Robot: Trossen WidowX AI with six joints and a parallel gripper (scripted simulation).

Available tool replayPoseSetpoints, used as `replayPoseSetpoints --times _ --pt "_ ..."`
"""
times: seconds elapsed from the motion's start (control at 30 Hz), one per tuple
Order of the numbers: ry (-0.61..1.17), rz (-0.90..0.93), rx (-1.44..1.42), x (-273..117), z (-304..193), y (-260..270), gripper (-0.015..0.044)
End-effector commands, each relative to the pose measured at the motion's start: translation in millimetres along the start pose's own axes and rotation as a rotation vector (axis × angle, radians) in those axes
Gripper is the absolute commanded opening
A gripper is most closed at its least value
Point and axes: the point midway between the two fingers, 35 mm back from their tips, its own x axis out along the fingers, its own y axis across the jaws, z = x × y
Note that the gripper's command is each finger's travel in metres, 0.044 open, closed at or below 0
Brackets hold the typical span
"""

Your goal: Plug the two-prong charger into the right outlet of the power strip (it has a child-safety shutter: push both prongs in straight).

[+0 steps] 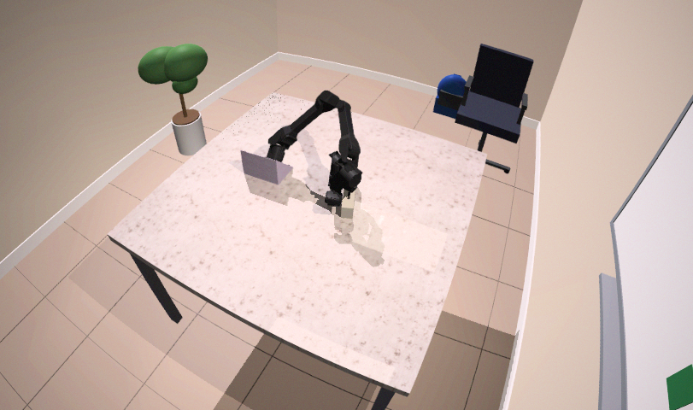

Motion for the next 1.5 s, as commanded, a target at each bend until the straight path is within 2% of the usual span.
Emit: replayPoseSetpoints --times 0.0,1.47 --pt "-0.005 0.003 0.004 -0.9 2.5 0.4 0.0000" --pt "-0.005 0.003 0.004 -1.1 17.7 0.5 0.0000"
